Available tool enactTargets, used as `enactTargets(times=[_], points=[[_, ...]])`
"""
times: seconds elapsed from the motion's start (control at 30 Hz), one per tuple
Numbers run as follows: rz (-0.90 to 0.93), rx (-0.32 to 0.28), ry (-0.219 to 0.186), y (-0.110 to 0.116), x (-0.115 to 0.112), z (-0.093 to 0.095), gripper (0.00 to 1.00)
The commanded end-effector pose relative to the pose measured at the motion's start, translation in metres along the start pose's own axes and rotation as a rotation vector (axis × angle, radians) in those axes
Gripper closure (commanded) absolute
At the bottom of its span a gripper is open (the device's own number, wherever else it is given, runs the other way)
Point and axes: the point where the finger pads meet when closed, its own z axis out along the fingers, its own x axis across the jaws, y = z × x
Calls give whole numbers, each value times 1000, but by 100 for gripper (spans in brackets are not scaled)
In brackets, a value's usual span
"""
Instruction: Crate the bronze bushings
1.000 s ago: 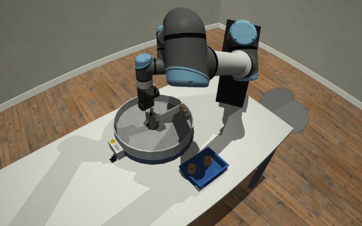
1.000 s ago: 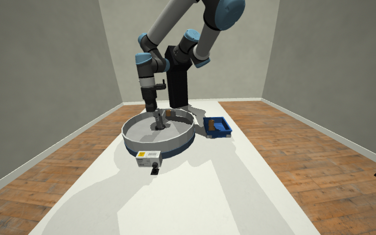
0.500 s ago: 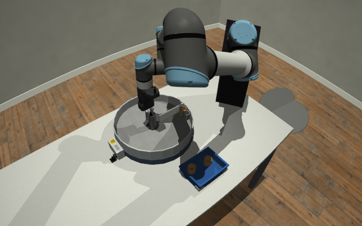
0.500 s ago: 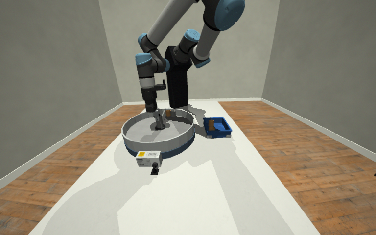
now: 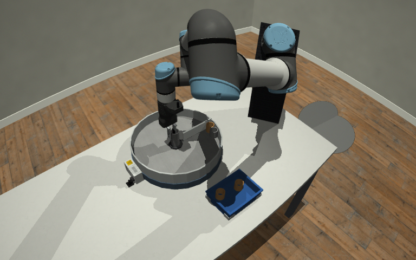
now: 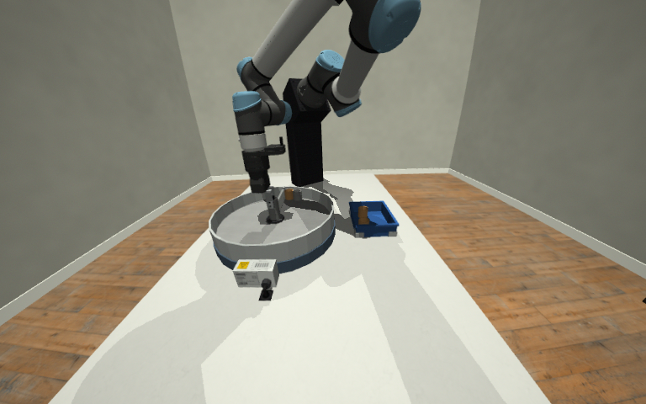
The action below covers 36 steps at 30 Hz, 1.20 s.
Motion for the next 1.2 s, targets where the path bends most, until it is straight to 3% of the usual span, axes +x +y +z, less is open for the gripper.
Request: enactTargets(times=[0.0,1.17], points=[[0,-1,1,0,0,-1,53],[0,-1,1,0,0,-13,53]])
